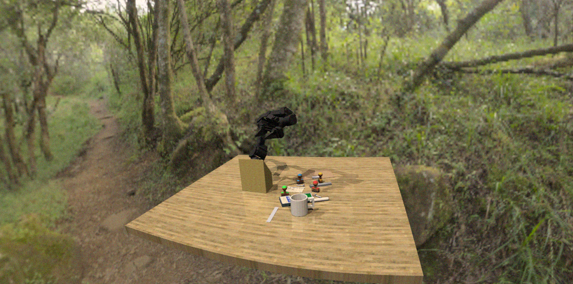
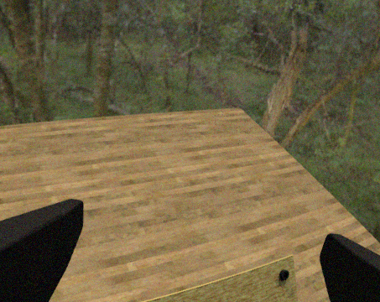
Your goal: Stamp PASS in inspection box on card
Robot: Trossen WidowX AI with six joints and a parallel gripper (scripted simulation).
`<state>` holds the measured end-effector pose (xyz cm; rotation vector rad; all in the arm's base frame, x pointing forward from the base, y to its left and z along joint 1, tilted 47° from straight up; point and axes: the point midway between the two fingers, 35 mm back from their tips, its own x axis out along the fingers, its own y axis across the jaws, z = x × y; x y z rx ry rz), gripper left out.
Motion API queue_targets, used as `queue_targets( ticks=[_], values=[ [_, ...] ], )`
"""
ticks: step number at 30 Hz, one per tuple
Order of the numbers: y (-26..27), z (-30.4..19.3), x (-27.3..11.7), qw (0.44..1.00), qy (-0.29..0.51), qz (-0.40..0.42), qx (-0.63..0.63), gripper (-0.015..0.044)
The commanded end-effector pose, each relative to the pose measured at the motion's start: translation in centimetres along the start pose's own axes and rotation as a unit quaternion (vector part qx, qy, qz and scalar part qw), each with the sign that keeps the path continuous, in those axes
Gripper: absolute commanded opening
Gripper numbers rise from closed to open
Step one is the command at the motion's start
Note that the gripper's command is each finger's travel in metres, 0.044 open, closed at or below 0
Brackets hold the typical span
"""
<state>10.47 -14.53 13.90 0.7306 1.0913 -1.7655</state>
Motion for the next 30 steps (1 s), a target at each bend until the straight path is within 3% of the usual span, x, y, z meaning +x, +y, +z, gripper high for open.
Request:
queue_targets(
  ticks=[1, 7, 11, 16, 24, 26, 30],
  values=[
    [0.2, -0.1, 0.1, 1.0, 0.005, 0.0, -0.008, 0.0374],
    [5.0, -4.5, 2.5, 0.951, 0.149, 0.043, -0.269, 0.0216],
    [8.2, -8.0, 4.0, 0.86, 0.237, 0.121, -0.436, 0.0215],
    [11.7, -12.3, 5.5, 0.7, 0.302, 0.264, -0.591, 0.0215],
    [15.4, -17.6, 7.0, 0.453, 0.285, 0.491, -0.687, 0.0215],
    [15.7, -18.1, 7.2, 0.426, 0.275, 0.516, -0.69, 0.0215],
    [15.8, -18.2, 7.2, 0.424, 0.274, 0.518, -0.691, 0.0215]
  ],
)
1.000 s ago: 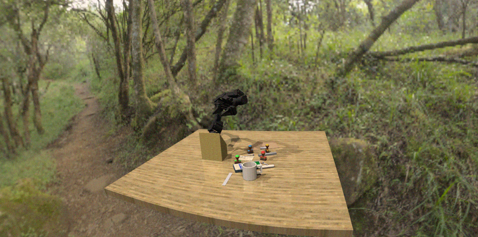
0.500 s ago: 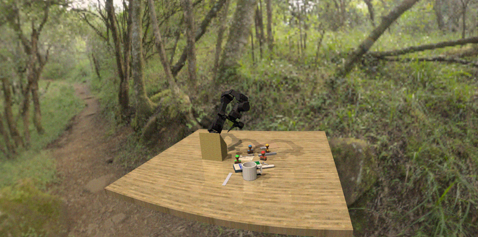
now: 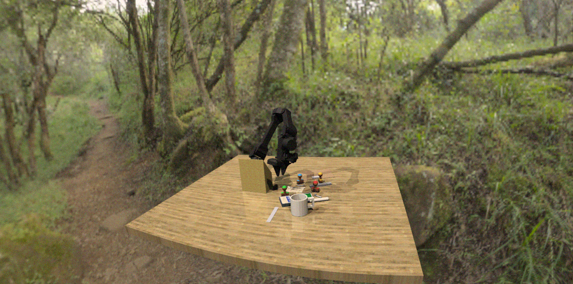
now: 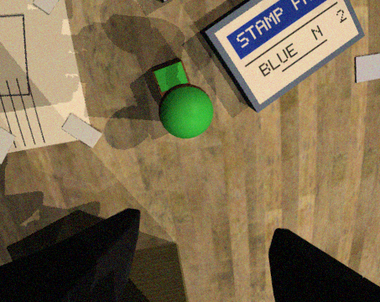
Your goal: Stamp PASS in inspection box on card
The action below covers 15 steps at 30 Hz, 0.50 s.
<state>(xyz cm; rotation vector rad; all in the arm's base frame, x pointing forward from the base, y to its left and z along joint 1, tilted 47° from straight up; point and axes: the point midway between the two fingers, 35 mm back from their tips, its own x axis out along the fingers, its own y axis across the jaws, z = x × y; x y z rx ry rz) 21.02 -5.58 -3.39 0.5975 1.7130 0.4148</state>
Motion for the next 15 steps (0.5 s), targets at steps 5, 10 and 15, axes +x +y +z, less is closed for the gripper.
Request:
queue_targets(
  ticks=[5, 10, 15],
  values=[
    [-0.02, 1.92, 2.48, 0.985, -0.048, 0.081, -0.143, 0.0215],
    [-0.02, 1.92, 2.48, 0.985, -0.048, 0.081, -0.143, 0.0215],
    [0.03, 2.02, 2.88, 0.985, -0.048, 0.081, -0.143, 0.0215]
  ],
)
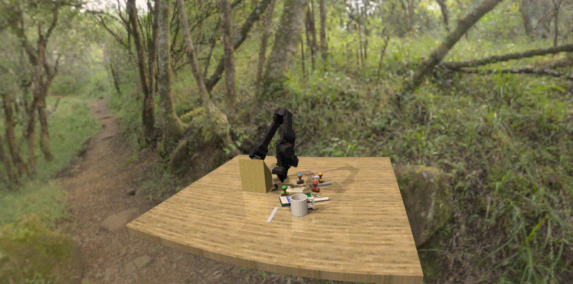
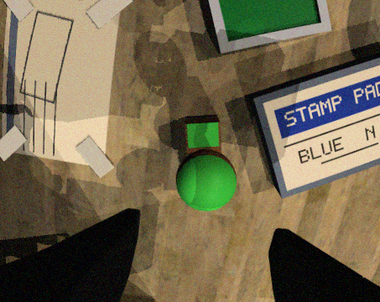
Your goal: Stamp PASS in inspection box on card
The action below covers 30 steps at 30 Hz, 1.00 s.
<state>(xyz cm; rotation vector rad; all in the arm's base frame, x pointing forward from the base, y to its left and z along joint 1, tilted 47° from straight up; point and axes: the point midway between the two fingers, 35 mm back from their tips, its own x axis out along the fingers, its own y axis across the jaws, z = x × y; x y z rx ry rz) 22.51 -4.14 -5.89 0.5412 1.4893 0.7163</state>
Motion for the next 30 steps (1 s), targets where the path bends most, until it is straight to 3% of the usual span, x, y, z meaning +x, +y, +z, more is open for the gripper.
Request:
queue_targets(
  ticks=[1, 30],
  values=[
    [0.0, 0.1, 0.4, 1.0, -0.001, 0.001, -0.003, 0.0215],
    [-0.1, 0.3, 5.2, 1.0, -0.002, 0.002, -0.003, 0.0215]
  ],
)
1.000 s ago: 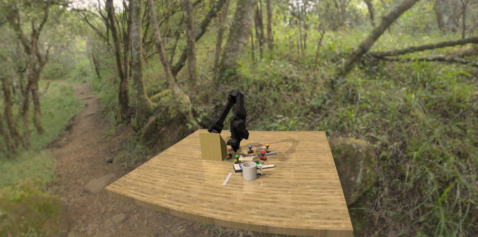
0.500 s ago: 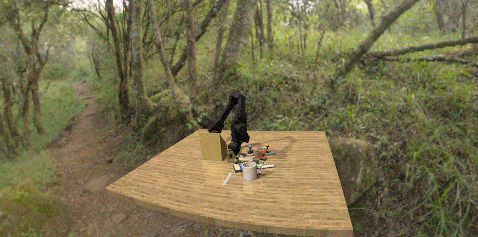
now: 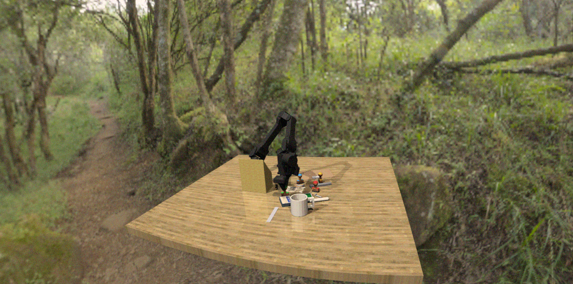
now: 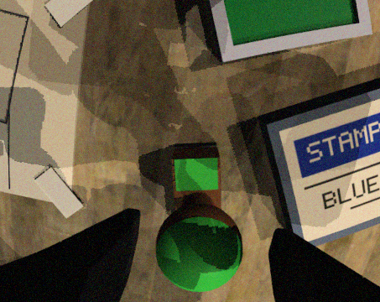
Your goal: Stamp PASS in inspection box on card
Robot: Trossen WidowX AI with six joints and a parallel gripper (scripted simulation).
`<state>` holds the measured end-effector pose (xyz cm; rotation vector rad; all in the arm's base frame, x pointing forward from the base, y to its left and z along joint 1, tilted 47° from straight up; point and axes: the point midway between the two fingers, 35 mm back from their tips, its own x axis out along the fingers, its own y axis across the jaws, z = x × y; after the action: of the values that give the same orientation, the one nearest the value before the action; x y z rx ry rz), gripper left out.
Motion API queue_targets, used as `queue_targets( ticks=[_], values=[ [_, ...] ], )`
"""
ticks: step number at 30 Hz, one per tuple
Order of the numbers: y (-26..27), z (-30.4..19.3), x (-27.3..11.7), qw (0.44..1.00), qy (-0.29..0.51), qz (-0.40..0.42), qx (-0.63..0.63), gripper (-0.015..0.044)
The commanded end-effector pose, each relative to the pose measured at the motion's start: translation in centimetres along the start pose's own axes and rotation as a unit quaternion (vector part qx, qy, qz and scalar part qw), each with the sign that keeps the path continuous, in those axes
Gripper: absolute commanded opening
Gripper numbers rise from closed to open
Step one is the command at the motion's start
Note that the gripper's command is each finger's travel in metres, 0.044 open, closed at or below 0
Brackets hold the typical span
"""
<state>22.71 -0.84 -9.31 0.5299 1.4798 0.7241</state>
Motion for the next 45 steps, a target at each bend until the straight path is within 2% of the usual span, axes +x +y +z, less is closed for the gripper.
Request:
queue_targets(
  ticks=[1, 16, 19, 29, 32, 45],
  values=[
    [0.1, -0.1, 0.7, 1.0, 0.0, 0.003, 0.004, 0.0215],
    [0.2, -0.3, 2.6, 1.0, 0.001, 0.005, 0.004, 0.0215],
    [0.2, -0.2, 2.4, 1.0, 0.001, 0.003, 0.0, 0.0136],
    [0.2, -0.2, 2.4, 1.0, 0.001, 0.003, 0.0, 0.0069],
    [0.2, -0.2, 2.3, 1.0, 0.001, 0.003, 0.0, 0.0],
    [0.1, -0.1, 1.7, 1.0, 0.001, 0.002, 0.0, 0.0]
  ],
)
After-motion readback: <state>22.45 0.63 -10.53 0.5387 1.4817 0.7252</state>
